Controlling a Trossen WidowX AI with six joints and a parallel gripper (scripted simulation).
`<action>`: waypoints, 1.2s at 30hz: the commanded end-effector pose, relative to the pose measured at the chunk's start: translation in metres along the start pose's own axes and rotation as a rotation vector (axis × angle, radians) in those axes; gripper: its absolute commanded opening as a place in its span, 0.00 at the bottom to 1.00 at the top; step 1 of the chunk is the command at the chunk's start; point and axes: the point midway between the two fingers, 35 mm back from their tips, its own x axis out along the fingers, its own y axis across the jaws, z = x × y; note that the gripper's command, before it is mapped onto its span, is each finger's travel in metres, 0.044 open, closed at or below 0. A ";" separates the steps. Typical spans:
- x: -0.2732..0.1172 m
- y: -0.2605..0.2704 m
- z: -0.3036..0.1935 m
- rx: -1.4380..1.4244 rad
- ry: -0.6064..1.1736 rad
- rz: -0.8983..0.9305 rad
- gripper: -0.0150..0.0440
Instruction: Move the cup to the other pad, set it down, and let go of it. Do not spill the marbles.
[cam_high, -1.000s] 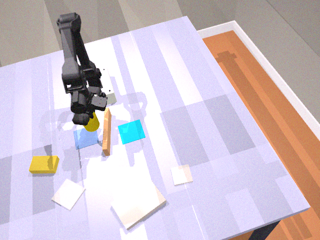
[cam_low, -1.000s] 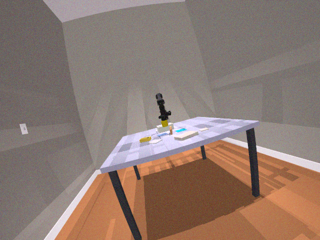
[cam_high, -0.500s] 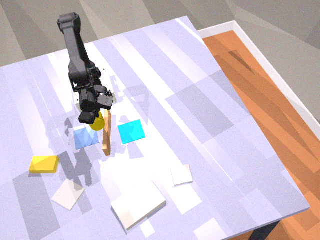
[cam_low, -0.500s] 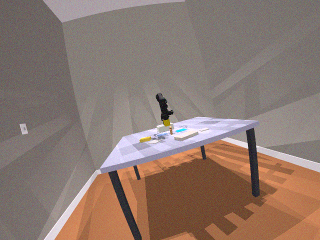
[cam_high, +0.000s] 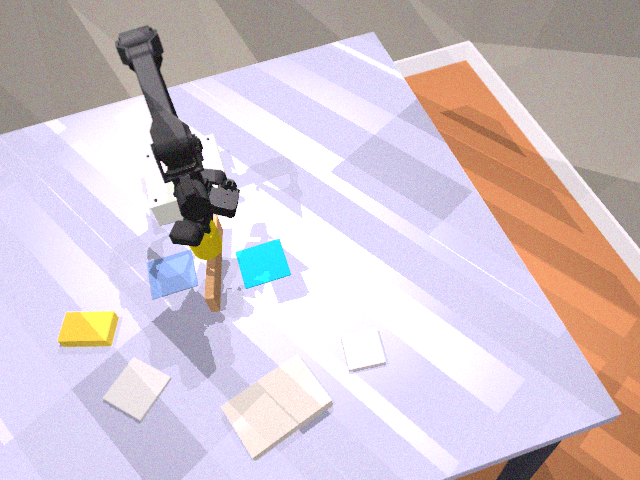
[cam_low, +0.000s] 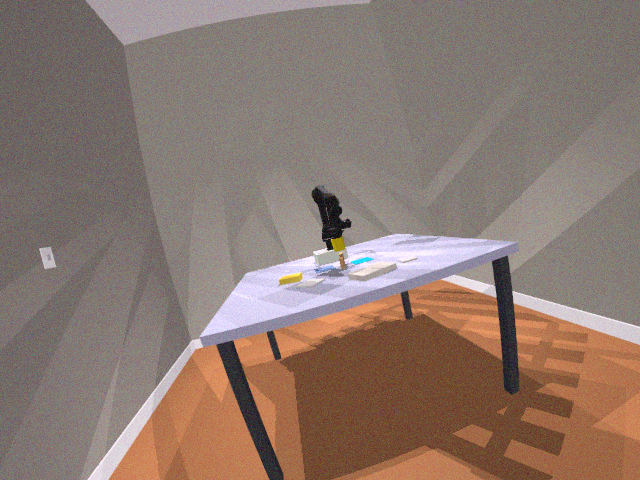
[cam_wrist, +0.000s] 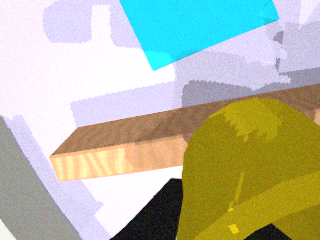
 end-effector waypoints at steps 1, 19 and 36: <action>0.001 0.002 0.006 0.003 0.007 0.003 0.25; -0.001 0.013 0.039 0.003 0.005 0.004 0.25; -0.002 0.026 0.073 0.003 0.002 0.005 0.25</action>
